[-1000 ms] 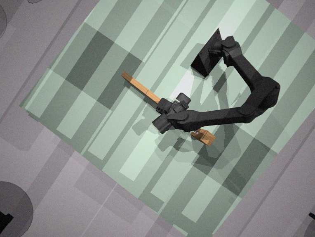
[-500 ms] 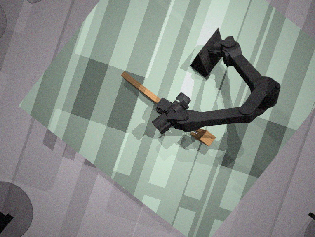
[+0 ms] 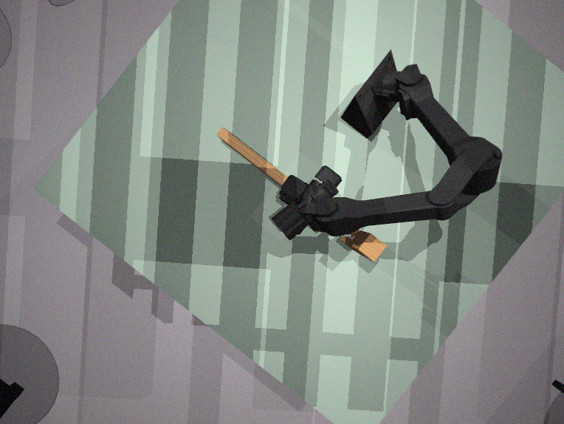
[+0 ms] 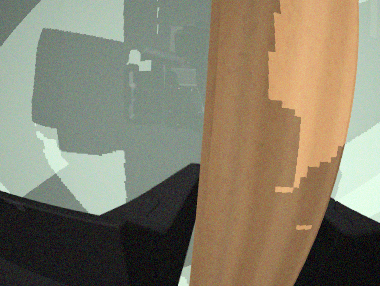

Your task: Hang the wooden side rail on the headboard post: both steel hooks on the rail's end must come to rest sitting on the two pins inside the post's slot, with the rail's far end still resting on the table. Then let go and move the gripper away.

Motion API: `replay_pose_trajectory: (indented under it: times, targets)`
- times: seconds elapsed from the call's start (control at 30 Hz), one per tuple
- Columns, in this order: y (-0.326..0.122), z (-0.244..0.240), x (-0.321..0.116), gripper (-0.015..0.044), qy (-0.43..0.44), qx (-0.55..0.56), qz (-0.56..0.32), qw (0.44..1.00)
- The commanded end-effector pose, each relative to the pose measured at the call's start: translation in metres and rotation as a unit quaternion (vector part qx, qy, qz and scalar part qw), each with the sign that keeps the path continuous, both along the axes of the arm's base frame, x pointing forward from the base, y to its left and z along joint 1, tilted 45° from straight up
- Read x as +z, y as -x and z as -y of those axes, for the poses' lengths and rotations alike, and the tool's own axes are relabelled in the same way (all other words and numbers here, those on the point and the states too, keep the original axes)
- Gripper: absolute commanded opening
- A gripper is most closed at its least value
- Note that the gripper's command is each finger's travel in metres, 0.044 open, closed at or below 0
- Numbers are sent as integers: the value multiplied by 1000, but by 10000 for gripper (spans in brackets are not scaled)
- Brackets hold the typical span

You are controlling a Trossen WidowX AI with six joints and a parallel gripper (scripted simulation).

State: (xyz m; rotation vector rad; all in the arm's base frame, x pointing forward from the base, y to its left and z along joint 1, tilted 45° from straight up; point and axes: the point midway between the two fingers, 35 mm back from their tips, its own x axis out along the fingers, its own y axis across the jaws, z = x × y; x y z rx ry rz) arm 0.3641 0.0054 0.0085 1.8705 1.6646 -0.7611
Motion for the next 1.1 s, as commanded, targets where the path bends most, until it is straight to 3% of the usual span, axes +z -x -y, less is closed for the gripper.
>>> replay_pose_trajectory:
  times: [0.0, 1.07]
  targets:
    - [-4, 4, 5, 0, 5, -4, 8, 1000]
    - [-8, 1, 7, 0, 5, -4, 8, 1000]
